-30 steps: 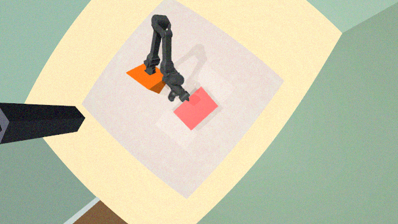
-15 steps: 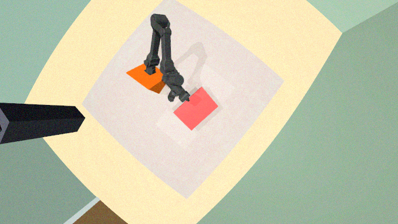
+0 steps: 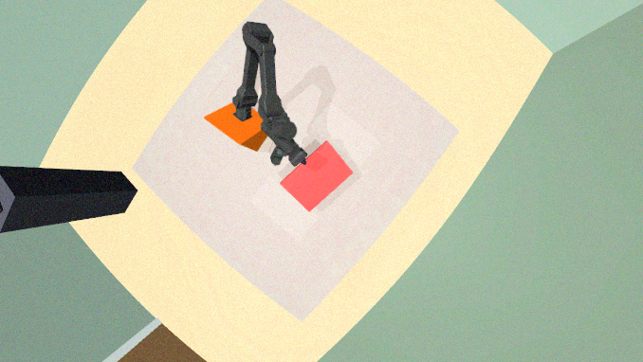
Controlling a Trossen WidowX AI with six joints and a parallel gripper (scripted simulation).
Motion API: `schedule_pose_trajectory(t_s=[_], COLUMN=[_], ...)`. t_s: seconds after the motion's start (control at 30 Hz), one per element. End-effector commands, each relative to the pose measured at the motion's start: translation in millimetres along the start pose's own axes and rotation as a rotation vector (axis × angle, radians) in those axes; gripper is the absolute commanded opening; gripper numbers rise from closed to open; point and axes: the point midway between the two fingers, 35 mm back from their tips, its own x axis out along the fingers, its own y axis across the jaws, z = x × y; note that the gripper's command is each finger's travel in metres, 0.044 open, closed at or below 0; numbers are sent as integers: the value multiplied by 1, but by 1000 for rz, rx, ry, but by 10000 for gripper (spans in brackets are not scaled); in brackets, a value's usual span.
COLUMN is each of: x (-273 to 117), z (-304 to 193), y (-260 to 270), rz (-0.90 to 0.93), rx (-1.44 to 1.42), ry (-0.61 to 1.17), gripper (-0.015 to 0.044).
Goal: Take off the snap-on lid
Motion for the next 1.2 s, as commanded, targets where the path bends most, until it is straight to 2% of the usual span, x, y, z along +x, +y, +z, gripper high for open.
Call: schedule_pose_trajectory(t_s=[0.0,1.17], x=[-5,-35], z=[-2,-2], y=[9,44], rz=[10,10], rx=[-9,-10], ry=[5,3], gripper=[0,0])
